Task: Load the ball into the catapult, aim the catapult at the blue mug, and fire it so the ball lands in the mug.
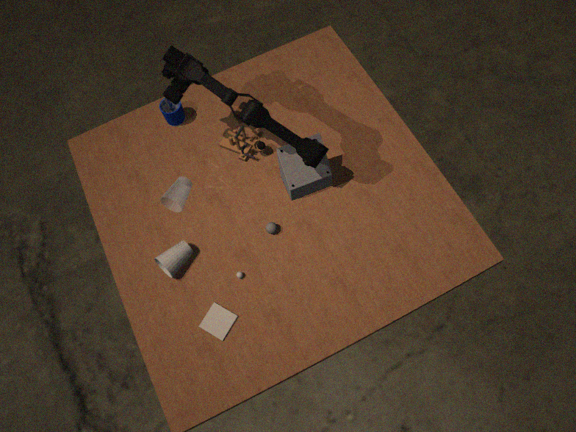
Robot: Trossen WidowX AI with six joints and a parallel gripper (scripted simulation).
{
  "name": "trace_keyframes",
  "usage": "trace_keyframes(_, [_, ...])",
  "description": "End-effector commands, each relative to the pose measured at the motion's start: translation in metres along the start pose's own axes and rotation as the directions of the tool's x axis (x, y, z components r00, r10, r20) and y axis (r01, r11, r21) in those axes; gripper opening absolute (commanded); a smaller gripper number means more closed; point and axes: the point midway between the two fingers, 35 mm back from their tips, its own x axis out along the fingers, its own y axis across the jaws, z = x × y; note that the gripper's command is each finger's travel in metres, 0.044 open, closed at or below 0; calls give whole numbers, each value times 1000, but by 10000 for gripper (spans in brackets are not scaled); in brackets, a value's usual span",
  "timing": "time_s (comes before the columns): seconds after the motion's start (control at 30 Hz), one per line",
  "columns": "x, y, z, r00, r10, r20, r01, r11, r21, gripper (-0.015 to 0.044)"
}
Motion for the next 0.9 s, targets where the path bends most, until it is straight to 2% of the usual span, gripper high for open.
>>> trace_keyframes(0.0, [8, 14, -17, 998, -36, -52, 30, 995, -98, 0])
trace_keyframes(0.43, [16, 52, -82, 964, -172, -205, 66, 895, -441, 0])
trace_keyframes(0.87, [11, 77, -154, 890, -319, -326, -14, 695, -719, 0])
